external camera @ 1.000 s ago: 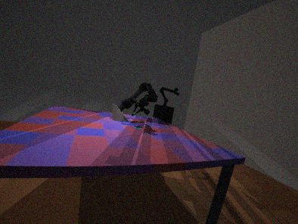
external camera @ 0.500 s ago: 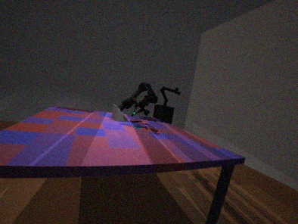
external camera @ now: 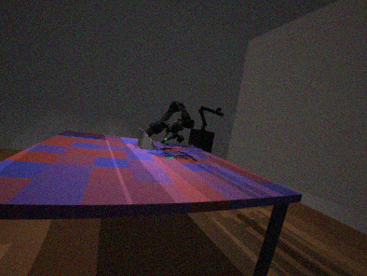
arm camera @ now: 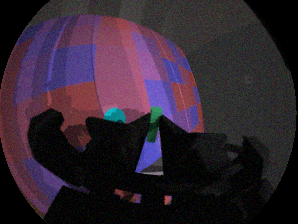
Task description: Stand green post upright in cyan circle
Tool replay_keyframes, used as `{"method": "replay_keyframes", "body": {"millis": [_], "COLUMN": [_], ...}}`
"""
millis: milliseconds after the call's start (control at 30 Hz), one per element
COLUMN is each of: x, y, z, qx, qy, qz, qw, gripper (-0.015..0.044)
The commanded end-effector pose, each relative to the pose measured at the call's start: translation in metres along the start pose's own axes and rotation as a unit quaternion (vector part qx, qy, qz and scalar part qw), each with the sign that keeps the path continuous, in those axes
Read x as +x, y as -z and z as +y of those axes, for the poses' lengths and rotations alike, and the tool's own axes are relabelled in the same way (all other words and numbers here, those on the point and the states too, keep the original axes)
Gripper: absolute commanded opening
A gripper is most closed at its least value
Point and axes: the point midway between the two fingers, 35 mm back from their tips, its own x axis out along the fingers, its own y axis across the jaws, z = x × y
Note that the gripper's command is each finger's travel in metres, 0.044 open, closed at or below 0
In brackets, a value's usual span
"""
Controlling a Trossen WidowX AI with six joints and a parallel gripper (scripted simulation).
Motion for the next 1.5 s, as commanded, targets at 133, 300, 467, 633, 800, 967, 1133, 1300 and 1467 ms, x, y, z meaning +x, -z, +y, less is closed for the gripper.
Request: {"method": "replay_keyframes", "body": {"millis": [133,300,467,633,800,967,1133,1300,1467], "x": [0.0004,-0.0001,-0.0007,-0.0015,-0.0024,-0.0034,-0.0045,-0.0058,-0.0071], "y": [0.0003,-0.0003,-0.0009,-0.0015,-0.0021,-0.0027,-0.0033,-0.0039,-0.0044], "z": [-0.0004,0.0001,0.0006,0.0011,0.0017,0.0023,0.0029,0.0036,0.0043], "qx": [0.008,0.012,0.016,0.020,0.025,0.031,0.036,0.043,0.049], "qy": [0.005,0.007,0.007,0.007,0.006,0.005,0.003,0.000,-0.003], "qz": [-0.027,-0.044,-0.060,-0.077,-0.093,-0.109,-0.126,-0.142,-0.158], "qw": [1.000,0.999,0.998,0.997,0.995,0.994,0.991,0.989,0.986], "gripper": [0.0023,0.0023,0.0023,0.0023,0.0023,0.0023,0.0023,0.0023,0.0023]}}
